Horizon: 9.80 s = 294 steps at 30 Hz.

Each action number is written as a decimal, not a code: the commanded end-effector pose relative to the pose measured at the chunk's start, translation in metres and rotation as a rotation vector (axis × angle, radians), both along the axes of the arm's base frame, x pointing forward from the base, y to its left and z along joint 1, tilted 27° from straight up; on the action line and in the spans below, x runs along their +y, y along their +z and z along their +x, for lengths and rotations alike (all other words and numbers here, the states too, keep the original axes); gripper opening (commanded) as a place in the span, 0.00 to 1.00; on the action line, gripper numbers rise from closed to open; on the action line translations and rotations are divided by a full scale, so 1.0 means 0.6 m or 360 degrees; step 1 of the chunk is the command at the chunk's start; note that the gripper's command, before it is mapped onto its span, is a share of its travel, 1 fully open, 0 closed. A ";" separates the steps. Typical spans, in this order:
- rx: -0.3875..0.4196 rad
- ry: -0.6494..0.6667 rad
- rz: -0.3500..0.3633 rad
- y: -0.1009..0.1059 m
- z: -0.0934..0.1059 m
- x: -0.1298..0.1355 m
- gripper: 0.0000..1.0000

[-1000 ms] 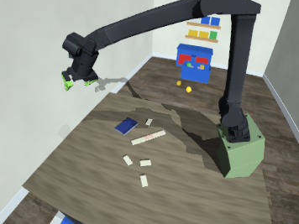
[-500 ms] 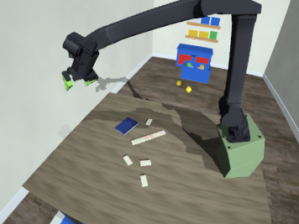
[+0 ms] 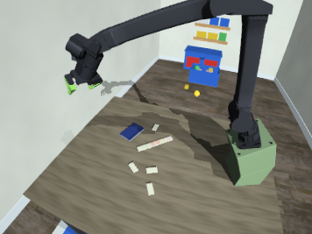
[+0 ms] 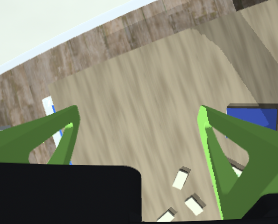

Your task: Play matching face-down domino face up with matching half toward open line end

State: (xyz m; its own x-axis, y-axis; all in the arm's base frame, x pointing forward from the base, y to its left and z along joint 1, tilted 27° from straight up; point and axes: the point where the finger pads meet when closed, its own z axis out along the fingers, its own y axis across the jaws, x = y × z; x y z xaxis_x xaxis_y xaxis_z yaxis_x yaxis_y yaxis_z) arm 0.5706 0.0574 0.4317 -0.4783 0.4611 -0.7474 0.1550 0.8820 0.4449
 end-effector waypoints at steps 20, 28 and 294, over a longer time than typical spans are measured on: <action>-0.0323 0.0036 -0.0187 0.077 -0.025 -0.032 1.00; -0.0272 0.0034 -0.0172 0.054 -0.018 -0.028 1.00; -0.0712 0.0069 -0.0760 0.003 -0.458 -0.154 1.00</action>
State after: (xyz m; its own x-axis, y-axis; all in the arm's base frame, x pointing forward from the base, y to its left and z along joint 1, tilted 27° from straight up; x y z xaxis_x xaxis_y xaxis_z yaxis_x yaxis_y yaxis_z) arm 0.2926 -0.0329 0.4252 -0.0861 0.0295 -0.9958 0.0061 0.9996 0.0291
